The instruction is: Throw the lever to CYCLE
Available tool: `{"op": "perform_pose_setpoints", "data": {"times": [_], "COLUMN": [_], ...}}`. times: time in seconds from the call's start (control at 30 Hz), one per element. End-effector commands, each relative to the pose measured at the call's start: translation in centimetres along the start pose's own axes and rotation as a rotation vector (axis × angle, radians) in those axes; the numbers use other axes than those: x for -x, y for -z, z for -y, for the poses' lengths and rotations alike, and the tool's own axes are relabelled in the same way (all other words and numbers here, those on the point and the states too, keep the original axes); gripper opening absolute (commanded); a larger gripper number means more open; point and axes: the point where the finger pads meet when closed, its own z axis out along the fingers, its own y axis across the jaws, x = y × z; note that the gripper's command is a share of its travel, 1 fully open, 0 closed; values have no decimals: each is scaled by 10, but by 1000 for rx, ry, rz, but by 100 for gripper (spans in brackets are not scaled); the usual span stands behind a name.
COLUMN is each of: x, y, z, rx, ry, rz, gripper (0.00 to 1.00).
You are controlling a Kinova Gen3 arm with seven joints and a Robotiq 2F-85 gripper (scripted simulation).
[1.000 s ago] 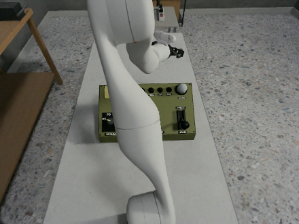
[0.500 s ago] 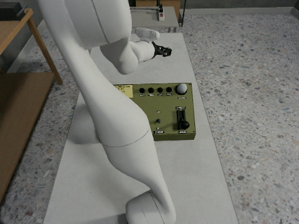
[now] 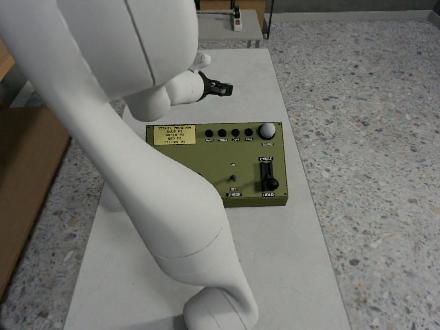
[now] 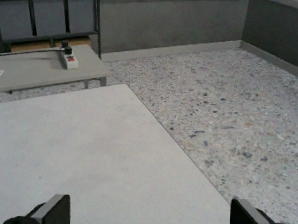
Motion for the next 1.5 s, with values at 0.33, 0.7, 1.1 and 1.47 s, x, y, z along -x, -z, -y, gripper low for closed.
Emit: {"op": "perform_pose_setpoints", "data": {"times": [0.33, 0.7, 1.1, 1.47], "x": [59, 104, 154, 201], "y": [76, 116, 158, 196], "z": [4, 3, -1, -6], "rx": [-60, -120, -199, -283], "ry": [60, 107, 167, 229], "rz": [149, 255, 378, 497], "gripper": [100, 100, 100, 100]}}
